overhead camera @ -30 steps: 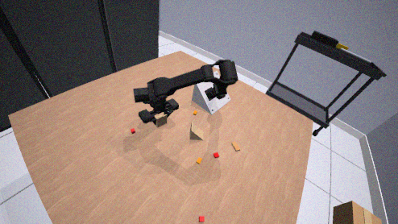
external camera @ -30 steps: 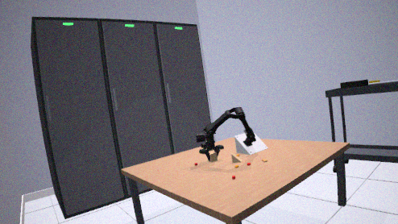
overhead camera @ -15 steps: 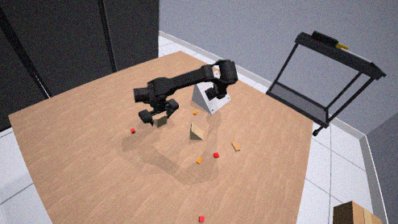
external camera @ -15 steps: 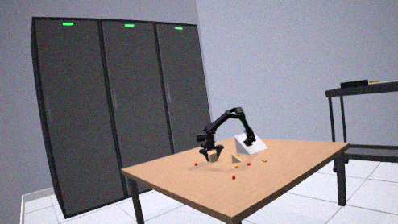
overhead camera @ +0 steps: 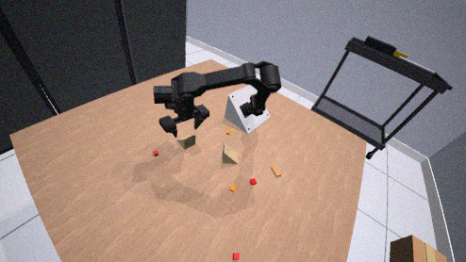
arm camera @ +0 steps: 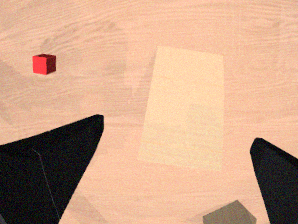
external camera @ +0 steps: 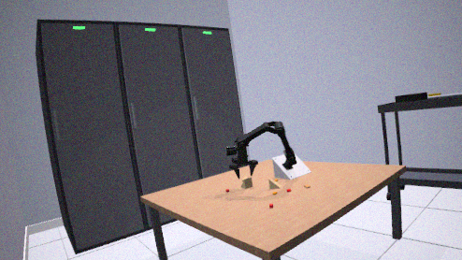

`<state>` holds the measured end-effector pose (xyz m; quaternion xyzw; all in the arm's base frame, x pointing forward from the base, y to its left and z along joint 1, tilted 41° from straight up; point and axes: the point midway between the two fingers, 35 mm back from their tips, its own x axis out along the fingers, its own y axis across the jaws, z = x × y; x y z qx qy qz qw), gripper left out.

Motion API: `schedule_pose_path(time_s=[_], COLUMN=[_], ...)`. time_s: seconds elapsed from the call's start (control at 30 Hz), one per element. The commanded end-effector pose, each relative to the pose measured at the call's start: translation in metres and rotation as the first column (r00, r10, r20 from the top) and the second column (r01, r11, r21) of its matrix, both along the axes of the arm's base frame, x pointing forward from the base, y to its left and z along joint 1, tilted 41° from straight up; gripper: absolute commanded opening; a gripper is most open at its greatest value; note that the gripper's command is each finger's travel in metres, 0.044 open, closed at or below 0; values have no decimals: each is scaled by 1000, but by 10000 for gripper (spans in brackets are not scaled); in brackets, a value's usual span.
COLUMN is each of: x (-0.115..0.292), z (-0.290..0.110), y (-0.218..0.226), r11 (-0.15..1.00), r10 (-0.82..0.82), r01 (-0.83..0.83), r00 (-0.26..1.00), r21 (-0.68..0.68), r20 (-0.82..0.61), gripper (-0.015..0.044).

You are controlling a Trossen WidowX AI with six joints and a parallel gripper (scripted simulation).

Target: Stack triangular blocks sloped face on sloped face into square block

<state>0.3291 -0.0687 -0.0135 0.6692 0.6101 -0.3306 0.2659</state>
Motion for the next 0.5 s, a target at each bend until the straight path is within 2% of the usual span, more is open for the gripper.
schedule_pose_path(time_s=[0.0,0.13,0.23,0.37,0.47], x=[0,0,1,5,6], z=[0,3,19,50,65], y=[0,6,25,49,58], r11=[1000,999,965,839,777], r10=[0,19,56,43,29], r01=[0,-20,-81,-101,-80], r00=[1000,999,993,992,995], r21=[0,-45,-250,-534,-625], r20=[0,-26,-104,-119,-92], gripper=[440,440,440,440,440])
